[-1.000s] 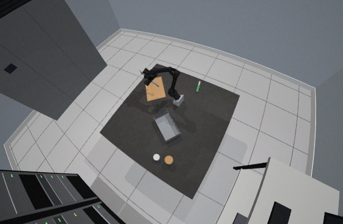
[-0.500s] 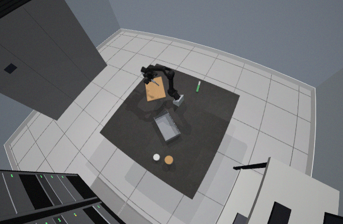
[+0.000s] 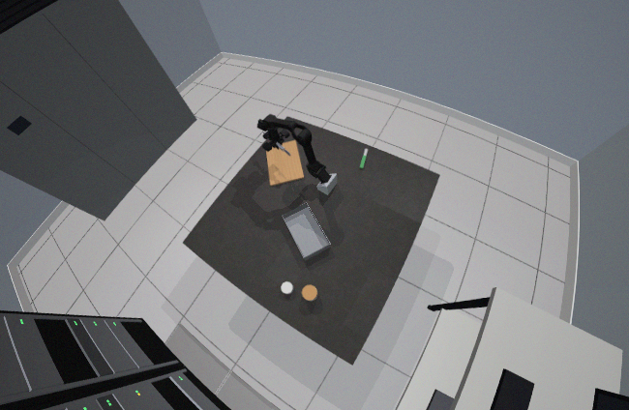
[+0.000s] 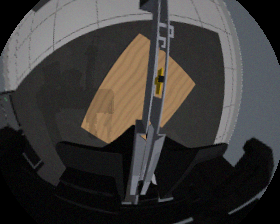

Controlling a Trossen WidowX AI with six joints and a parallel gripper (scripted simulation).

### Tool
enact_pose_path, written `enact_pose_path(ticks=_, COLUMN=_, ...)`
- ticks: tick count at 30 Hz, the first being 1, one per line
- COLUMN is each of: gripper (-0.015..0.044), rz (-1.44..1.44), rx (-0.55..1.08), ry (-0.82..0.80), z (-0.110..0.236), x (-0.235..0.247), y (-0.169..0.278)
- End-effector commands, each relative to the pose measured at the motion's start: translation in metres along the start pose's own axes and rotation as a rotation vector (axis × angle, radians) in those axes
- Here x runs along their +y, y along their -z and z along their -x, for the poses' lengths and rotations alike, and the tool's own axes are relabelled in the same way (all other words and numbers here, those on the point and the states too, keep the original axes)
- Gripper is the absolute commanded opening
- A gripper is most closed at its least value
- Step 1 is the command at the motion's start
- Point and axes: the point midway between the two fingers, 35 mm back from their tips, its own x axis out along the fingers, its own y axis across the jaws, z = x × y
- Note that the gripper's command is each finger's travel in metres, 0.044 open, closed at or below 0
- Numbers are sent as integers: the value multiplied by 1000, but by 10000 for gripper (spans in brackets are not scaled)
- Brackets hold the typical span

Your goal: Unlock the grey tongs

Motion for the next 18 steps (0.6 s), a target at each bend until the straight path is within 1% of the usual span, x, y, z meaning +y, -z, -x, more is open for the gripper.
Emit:
enact_pose_path(ticks=1, gripper=-150, rz=-15, rx=9, ry=-8, z=3, x=0, y=0)
enact_pose_path(ticks=8, gripper=-150, rz=-15, rx=9, ry=-8, z=2, x=0, y=0)
enact_pose_path(ticks=18, gripper=-150, rz=-15, rx=8, ry=-8, z=-14, x=1, y=-3)
